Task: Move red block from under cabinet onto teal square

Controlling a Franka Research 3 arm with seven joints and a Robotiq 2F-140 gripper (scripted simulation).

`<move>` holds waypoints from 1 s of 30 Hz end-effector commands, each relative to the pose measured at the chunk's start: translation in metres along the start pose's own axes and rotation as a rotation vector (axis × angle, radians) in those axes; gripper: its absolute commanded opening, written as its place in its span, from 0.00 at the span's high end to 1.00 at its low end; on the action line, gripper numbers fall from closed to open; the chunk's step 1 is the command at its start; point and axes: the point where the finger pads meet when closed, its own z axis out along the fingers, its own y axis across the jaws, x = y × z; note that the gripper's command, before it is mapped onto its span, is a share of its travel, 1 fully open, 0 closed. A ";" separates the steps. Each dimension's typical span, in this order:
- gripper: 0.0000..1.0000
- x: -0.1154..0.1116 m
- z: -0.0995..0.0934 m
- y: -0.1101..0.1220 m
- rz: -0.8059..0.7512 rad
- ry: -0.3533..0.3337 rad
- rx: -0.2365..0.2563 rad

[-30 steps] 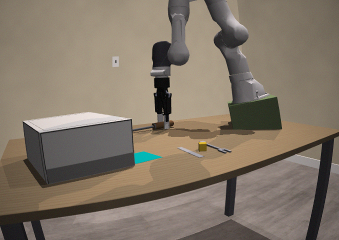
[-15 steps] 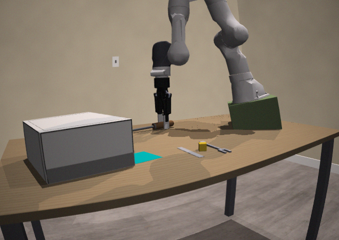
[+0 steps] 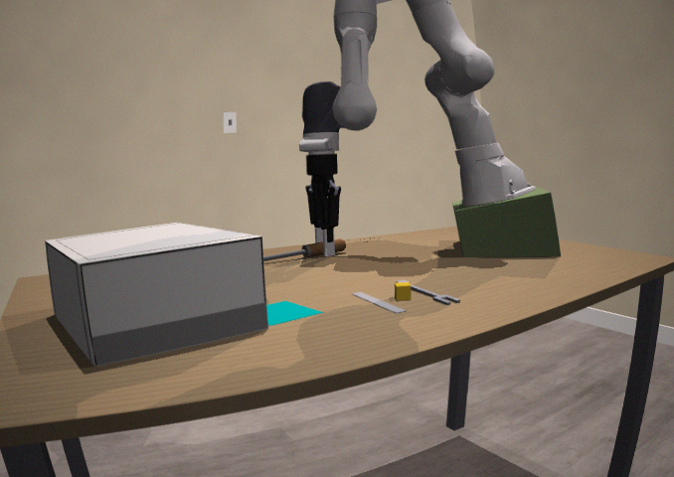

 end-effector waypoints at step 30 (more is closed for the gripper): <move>1.00 0.001 -0.004 0.001 -0.003 0.003 -0.002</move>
